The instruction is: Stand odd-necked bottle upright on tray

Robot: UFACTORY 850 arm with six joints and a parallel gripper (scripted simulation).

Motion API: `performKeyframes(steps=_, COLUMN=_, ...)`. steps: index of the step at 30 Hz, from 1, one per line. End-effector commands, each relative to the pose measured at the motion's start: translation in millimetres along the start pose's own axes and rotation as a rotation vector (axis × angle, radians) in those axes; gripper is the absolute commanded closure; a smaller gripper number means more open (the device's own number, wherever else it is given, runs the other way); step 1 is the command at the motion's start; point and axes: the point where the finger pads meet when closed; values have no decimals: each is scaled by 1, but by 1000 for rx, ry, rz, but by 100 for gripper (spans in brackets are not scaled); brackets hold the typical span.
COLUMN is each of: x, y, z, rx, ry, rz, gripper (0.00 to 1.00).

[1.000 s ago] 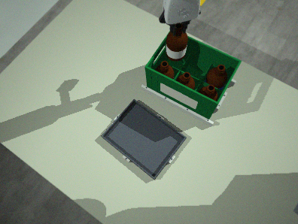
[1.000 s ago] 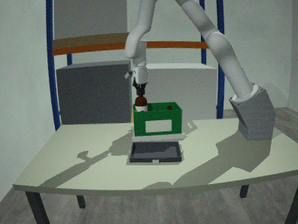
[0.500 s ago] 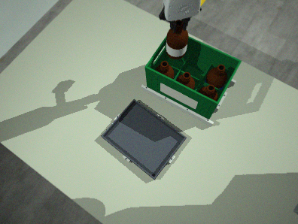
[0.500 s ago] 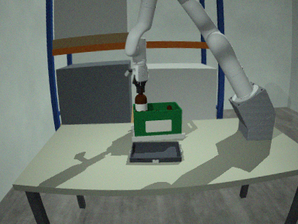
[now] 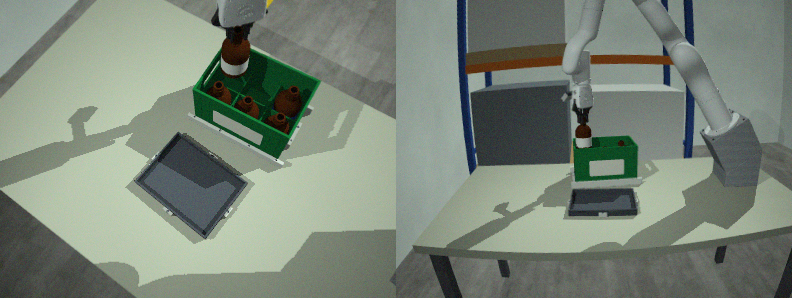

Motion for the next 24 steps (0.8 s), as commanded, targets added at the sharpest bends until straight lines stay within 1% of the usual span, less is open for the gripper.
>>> performKeyframes(steps=1, x=1, y=-1, z=0, rx=0, ry=-1, rz=2, gripper=100)
performKeyframes(steps=24, x=5, y=-1, z=0, rx=0, ry=-1, rz=2, gripper=100)
Point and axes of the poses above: the point where the finger pads meet when closed, its own x axis back along the fingers, its own z axis across the jaws, y = z × x, and after that the axes turned 8 degrees about x, right-handed
